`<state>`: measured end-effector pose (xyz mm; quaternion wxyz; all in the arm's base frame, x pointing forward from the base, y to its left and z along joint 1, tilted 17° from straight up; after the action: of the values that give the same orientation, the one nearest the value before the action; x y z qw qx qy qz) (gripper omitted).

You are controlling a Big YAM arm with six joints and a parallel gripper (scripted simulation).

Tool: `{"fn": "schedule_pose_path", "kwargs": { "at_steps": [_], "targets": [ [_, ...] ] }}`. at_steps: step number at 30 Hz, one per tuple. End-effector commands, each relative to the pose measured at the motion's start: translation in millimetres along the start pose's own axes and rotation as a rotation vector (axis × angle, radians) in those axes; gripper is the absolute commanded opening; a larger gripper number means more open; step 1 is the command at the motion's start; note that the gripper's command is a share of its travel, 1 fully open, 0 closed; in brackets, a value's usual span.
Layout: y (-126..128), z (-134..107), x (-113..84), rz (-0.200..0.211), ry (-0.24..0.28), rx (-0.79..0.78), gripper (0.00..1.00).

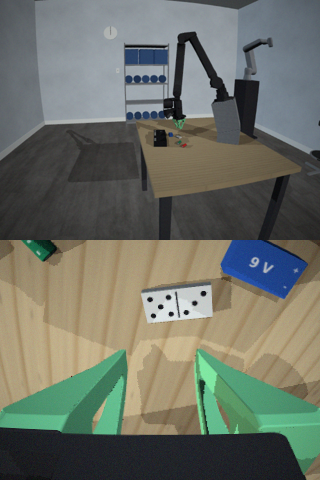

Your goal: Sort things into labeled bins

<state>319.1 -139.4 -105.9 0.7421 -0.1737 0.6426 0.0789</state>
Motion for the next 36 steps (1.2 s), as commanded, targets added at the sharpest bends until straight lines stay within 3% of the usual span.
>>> {"fn": "schedule_pose_path", "kwargs": {
  "at_steps": [1, 17, 36],
  "targets": [
    [-9.3, 8.9, -8.7, -0.017, -0.021, 0.13, 0.39],
    [-16.9, 7.2, -9.3, 0.019, -0.027, 0.539, 0.39],
    [-17.8, 6.2, -9.1, 0.011, -0.037, 0.95, 0.39]
  ]
}}
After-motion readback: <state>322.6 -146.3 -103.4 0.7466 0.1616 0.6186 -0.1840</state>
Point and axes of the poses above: the point where the finger pads meet when closed, its own x axis out along the fingers, its own y axis across the jaws, z = x × y, the point moved 1 cm from there along -x, back along the fingers, and after that the axes turned 11 degrees about -x, right-handed, at the moved point
